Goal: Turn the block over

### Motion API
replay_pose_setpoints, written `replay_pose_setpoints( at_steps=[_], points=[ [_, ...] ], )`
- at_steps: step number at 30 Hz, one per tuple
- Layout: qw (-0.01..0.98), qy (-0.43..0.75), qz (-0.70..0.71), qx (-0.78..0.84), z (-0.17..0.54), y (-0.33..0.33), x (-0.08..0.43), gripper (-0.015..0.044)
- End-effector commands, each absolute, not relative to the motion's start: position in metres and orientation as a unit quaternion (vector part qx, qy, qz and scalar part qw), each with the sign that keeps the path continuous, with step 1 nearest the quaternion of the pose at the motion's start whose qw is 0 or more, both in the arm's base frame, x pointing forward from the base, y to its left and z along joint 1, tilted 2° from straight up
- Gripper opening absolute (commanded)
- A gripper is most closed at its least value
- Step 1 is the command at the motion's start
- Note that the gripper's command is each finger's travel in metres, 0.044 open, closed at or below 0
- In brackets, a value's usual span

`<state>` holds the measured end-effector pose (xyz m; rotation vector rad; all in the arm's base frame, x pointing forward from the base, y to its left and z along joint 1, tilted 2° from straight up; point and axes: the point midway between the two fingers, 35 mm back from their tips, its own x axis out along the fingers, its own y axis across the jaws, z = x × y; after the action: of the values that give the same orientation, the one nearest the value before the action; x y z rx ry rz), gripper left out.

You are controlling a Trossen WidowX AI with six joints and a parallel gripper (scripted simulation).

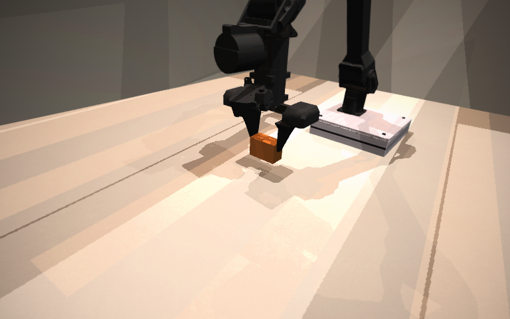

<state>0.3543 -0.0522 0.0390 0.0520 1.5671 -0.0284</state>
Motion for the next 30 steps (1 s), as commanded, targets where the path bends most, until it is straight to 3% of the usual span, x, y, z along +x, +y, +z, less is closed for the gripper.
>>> replay_pose_setpoints(
  at_steps=[1, 30],
  points=[
    [0.717, 0.697, -0.016, 0.024, 0.041, -0.053, 0.356, 0.0000],
    [0.853, 0.521, -0.021, 0.021, 0.030, -0.053, 0.354, 0.0000]
  ],
)
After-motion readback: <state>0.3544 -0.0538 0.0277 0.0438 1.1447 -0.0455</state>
